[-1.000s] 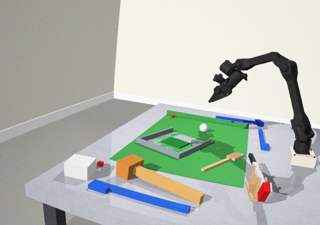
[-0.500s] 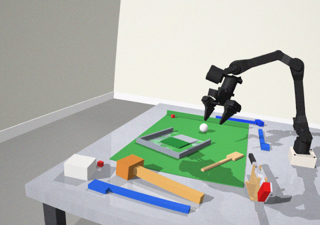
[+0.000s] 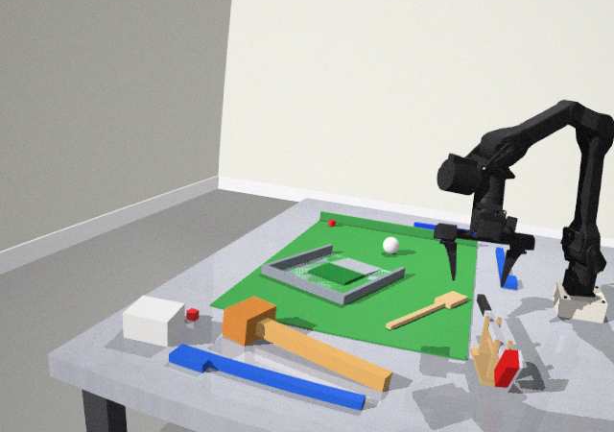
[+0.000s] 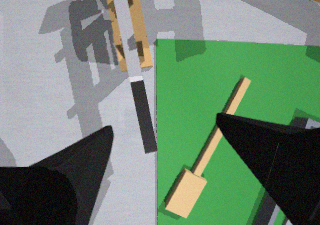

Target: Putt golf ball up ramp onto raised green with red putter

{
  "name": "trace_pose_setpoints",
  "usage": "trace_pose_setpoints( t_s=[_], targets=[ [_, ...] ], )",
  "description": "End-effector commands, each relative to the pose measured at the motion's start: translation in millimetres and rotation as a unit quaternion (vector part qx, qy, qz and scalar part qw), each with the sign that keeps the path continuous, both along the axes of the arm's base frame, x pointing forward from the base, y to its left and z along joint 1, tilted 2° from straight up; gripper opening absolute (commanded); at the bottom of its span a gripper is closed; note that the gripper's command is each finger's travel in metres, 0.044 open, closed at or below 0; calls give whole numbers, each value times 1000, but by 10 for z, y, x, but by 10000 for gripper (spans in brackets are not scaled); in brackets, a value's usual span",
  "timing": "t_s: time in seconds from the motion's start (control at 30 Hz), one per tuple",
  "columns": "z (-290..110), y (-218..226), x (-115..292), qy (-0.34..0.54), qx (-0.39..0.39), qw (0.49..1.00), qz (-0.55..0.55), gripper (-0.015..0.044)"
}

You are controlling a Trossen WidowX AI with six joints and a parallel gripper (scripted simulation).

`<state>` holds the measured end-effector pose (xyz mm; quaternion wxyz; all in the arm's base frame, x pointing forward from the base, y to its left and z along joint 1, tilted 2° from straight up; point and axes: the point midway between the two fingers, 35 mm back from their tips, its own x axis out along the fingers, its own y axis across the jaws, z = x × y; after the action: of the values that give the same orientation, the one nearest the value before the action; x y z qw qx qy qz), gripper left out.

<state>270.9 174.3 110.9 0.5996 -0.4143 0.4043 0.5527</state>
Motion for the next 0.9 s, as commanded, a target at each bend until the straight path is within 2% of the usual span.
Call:
trace_pose_setpoints(
  t_s=[0.0, 0.23, 0.87],
  targets=[
    [-42, 59, -189, -6, -20, 999, 46, 440],
    [-56, 60, -188, -6, -20, 999, 46, 440],
    [-511, 65, -165, -5, -20, 999, 46, 440]
  ],
)
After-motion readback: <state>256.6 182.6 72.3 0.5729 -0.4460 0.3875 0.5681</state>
